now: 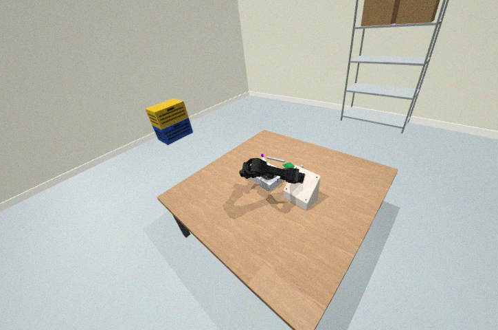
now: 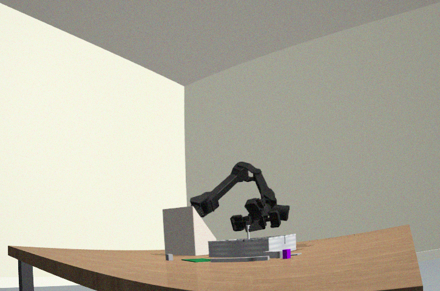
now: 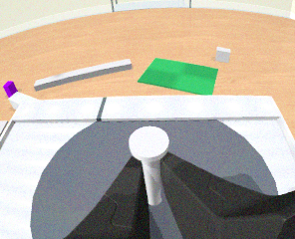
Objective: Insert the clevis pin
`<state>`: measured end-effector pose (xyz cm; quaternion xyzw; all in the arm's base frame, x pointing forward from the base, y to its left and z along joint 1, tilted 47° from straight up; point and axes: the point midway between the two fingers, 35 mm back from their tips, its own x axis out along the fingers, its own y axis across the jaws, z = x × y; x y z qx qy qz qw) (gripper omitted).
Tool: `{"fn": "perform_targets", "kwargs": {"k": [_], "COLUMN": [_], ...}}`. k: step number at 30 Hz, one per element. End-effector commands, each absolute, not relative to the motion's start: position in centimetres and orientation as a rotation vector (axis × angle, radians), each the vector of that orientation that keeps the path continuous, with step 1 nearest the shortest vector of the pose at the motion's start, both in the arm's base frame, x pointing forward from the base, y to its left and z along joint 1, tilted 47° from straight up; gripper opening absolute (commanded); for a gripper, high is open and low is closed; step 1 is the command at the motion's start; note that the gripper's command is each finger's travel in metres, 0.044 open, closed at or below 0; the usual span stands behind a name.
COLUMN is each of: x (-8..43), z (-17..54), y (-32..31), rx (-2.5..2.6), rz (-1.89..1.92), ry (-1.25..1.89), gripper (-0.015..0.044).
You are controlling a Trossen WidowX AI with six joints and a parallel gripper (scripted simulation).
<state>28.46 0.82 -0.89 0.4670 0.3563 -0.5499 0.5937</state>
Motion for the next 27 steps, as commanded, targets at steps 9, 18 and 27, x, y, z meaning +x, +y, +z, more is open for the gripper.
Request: {"fn": "perform_targets", "kwargs": {"k": [9, 18, 27], "x": [28.93, 29.14, 29.35], "z": [-0.86, -0.87, -0.86], "y": [0.81, 0.76, 0.72], "rx": [1.088, 1.088, 1.088], "rz": [-1.273, -1.272, -1.272], "ry": [0.829, 0.829, 0.829], "gripper": [0.0000, 0.0000, 0.0000]}}
